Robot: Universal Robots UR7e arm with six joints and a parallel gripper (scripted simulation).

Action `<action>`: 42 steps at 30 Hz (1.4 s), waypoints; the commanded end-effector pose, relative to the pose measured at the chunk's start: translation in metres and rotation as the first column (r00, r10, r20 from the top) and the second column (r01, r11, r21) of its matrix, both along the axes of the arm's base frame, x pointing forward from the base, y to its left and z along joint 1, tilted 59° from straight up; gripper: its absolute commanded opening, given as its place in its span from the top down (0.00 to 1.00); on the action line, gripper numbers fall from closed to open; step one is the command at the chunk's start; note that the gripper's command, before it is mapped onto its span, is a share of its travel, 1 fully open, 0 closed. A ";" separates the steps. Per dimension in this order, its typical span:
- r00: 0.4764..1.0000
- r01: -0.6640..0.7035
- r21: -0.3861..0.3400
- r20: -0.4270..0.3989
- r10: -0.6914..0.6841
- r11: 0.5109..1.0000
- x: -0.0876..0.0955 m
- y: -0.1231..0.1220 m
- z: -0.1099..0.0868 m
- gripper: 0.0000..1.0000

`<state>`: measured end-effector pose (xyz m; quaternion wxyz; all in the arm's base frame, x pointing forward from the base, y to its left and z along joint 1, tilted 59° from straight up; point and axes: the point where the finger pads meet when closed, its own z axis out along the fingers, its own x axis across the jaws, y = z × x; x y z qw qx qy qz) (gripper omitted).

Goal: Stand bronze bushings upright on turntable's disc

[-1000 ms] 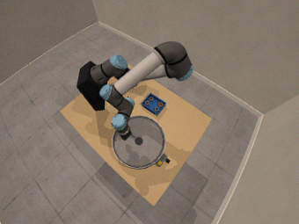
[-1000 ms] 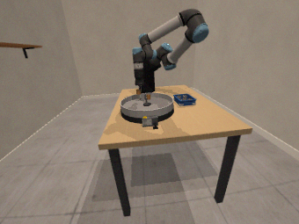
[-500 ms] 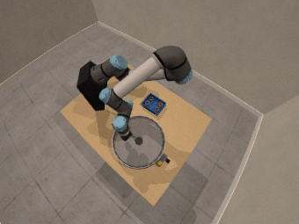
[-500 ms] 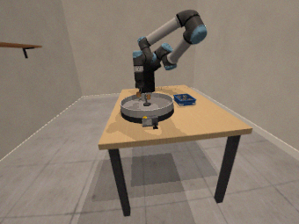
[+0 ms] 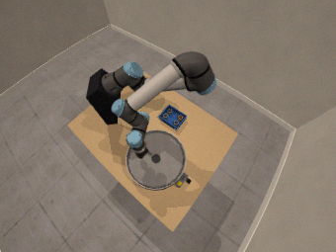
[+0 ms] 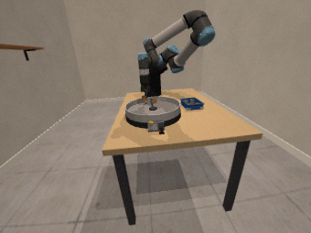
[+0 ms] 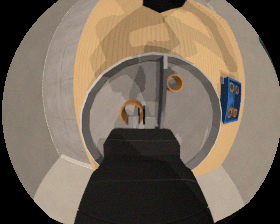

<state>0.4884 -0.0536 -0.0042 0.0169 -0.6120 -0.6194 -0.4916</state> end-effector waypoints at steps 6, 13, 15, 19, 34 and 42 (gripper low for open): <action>1.000 0.001 -0.001 0.001 -0.001 1.000 0.000 0.000 0.000 1.00; 1.000 0.001 -0.001 0.001 -0.001 1.000 0.000 0.000 0.000 1.00; 1.000 0.001 -0.001 0.001 -0.001 1.000 0.000 0.000 0.000 1.00; 1.000 0.001 -0.001 0.001 -0.001 1.000 0.001 0.000 0.000 1.00; 1.000 0.001 -0.001 0.000 -0.001 1.000 0.010 0.011 -0.009 1.00; 1.000 0.001 -0.001 0.000 -0.001 1.000 0.018 0.019 -0.016 1.00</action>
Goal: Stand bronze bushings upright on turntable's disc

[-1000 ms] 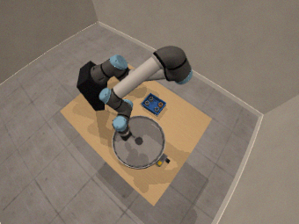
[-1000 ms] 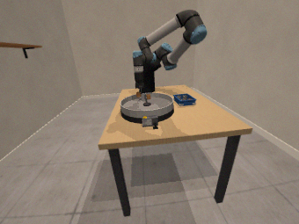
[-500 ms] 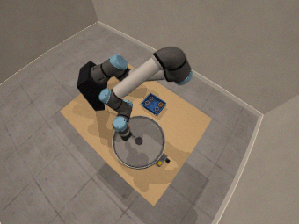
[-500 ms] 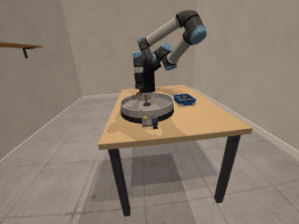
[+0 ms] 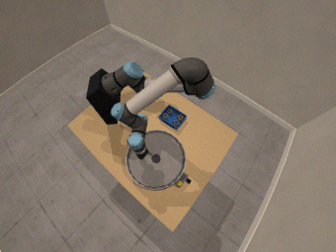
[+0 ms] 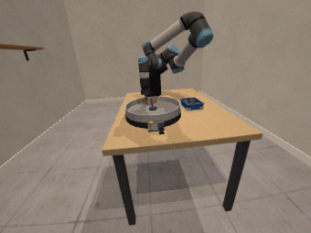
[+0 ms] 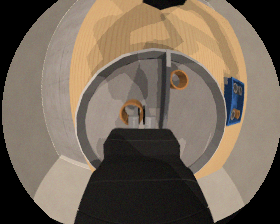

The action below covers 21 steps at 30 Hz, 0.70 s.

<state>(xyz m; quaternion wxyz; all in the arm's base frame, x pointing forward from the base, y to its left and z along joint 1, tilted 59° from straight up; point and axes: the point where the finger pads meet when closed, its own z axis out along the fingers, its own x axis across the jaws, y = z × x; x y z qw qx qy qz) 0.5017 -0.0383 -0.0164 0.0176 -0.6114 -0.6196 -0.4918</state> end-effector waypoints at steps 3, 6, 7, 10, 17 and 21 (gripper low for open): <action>1.000 0.002 -0.002 0.001 -0.002 1.000 0.007 0.007 -0.006 1.00; 1.000 0.002 -0.002 0.000 -0.002 1.000 0.008 0.008 -0.007 1.00; 1.000 0.002 -0.002 0.000 -0.002 1.000 0.008 0.008 -0.007 1.00; 1.000 0.002 -0.002 0.001 -0.002 1.000 0.009 0.009 -0.008 1.00; 1.000 0.002 -0.002 0.001 -0.002 1.000 0.009 0.009 -0.008 1.00; 1.000 0.002 -0.002 0.001 -0.002 1.000 0.009 0.009 -0.008 1.00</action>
